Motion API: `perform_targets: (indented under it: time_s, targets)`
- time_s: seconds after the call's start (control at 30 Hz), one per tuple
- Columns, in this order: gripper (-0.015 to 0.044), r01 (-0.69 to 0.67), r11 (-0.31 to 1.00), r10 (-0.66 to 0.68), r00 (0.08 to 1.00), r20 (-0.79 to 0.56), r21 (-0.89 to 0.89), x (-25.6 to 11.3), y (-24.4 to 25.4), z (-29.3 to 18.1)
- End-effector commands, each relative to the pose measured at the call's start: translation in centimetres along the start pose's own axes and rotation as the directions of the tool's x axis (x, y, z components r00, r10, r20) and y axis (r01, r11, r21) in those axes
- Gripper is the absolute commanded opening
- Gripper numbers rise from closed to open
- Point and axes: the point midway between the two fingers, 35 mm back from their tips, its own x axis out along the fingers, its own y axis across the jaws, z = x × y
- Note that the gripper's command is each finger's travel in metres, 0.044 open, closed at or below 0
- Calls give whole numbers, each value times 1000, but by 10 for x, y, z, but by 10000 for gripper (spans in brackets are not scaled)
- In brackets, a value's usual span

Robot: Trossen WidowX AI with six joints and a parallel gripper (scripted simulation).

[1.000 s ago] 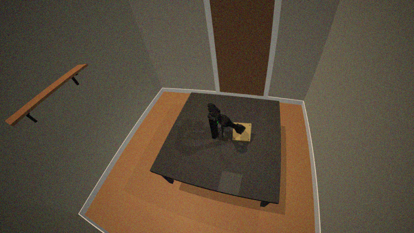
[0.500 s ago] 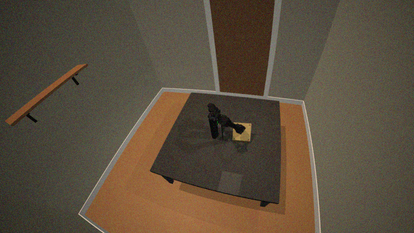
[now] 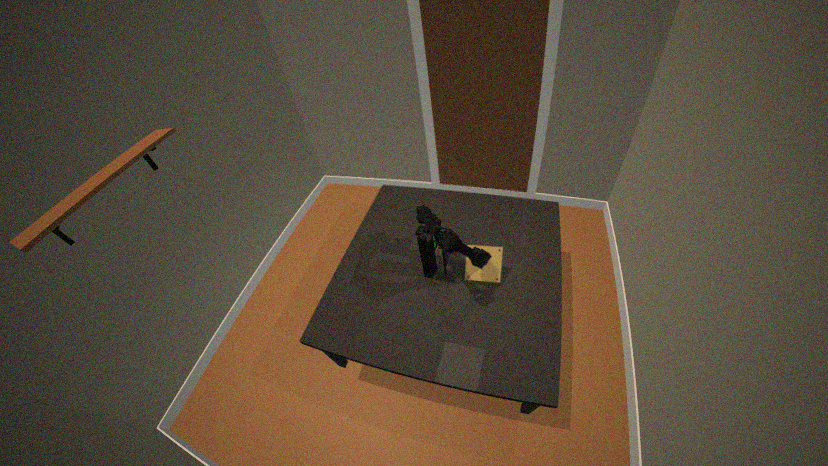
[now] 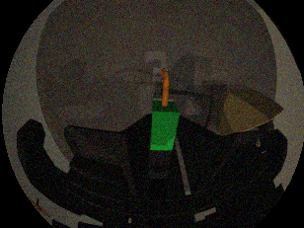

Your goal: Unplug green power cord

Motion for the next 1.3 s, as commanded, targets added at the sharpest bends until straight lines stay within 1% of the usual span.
perform_targets:
  time_s: [0.0,0.5,0.53,0.7,1.0,1.1,1.27]
  targets:
    - [0,-7,1000,7,999,42,4,-5,2,22]
    - [0,-7,1000,7,999,43,7,-10,1,47]
    - [26,0,1000,0,999,39,8,-6,-1,39]
    - [157,0,1000,0,999,39,8,-6,-1,39]
    - [160,0,1000,0,999,39,8,-6,-1,39]
    - [160,-5,1000,5,999,37,9,-14,-1,39]
    - [160,-5,1000,5,999,37,9,-14,-1,38]
